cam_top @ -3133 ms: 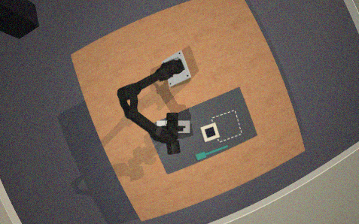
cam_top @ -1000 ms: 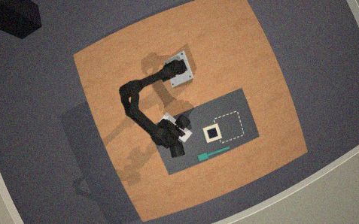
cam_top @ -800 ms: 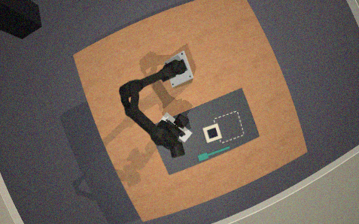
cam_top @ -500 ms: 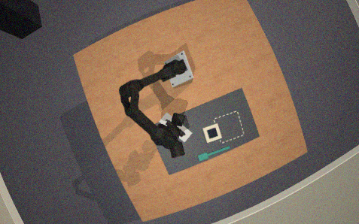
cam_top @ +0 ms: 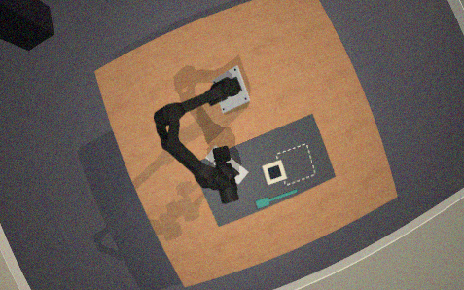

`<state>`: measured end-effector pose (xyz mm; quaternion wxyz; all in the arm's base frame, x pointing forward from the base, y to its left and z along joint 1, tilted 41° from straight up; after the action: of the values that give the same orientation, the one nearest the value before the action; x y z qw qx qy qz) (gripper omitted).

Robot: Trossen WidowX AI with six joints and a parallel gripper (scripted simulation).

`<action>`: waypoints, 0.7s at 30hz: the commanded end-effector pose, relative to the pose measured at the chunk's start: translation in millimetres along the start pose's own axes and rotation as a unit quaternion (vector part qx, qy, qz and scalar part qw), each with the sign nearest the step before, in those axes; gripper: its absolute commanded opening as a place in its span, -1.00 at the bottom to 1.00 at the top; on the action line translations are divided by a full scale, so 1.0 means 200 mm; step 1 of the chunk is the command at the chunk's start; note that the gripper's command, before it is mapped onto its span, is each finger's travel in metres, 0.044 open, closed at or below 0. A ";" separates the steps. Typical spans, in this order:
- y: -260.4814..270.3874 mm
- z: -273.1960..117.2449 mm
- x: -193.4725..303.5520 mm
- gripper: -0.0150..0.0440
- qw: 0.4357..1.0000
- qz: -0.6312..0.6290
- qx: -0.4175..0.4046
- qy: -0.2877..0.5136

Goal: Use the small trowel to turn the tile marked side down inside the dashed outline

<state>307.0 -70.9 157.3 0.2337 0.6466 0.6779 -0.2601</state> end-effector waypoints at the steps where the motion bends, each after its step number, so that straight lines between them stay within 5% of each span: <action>1: 0.00 0.00 0.00 0.42 0.997 -0.083 0.000 -0.002; 21: -0.01 0.00 0.00 0.42 0.908 -0.418 0.000 -0.002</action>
<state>305.7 -70.7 157.0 0.1256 0.3612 0.8643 -0.3267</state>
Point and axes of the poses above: the point midway between the two fingers, 35 mm back from their tips, its own z axis out along the fingers, its own y axis across the jaws, x = y × z, the point moved 9 cm from there along -z, back along the fingers, and after that the axes turned 12 degrees about -z, right-handed, at the moved point
